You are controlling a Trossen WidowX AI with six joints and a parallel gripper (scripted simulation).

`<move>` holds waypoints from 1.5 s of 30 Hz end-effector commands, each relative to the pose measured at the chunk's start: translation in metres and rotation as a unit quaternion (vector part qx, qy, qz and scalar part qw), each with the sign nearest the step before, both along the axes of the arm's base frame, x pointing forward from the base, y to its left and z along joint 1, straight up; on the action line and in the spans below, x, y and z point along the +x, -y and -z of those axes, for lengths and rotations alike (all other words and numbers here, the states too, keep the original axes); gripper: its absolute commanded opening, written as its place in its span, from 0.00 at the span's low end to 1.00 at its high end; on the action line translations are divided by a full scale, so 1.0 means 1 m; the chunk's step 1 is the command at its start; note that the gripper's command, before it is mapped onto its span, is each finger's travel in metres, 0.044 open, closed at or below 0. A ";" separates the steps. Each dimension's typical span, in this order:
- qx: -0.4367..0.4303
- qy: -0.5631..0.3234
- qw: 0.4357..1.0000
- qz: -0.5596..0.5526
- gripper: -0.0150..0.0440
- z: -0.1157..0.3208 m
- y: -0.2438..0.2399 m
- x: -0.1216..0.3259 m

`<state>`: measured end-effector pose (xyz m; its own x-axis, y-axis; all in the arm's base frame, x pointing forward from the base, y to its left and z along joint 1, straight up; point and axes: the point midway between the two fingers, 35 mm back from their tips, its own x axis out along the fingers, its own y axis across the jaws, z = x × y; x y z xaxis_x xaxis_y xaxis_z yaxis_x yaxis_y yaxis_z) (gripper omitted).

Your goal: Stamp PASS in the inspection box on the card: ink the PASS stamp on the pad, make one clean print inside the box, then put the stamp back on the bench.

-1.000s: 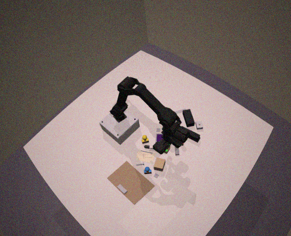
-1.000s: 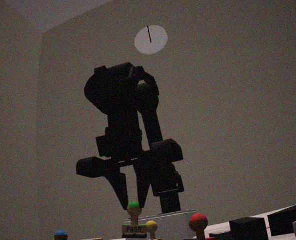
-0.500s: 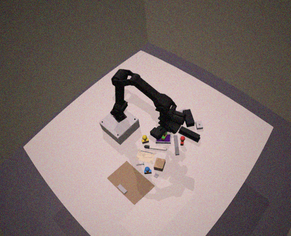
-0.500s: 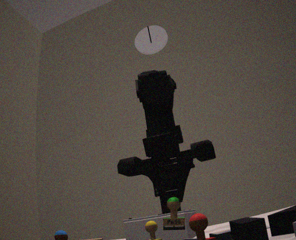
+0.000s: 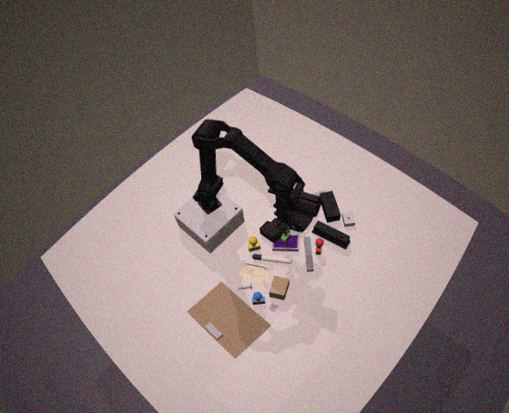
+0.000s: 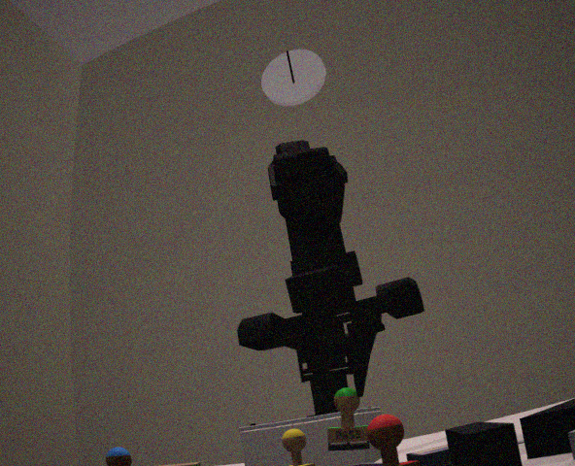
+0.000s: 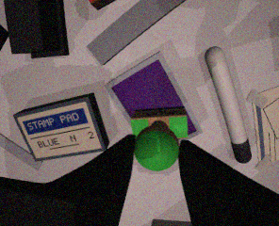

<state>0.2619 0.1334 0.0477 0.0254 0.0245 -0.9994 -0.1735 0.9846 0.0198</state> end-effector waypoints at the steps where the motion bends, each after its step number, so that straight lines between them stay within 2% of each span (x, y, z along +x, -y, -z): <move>1: 0.008 -0.003 1.000 -0.002 0.25 0.003 0.001 -0.001; 26: 0.060 -0.008 0.998 -0.003 0.25 0.019 0.008 0.001; 45: 0.062 -0.008 0.998 -0.001 0.25 0.023 0.008 0.001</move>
<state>0.2636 0.1248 0.0256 0.0106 0.1437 -0.9896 -0.1726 0.9750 0.1397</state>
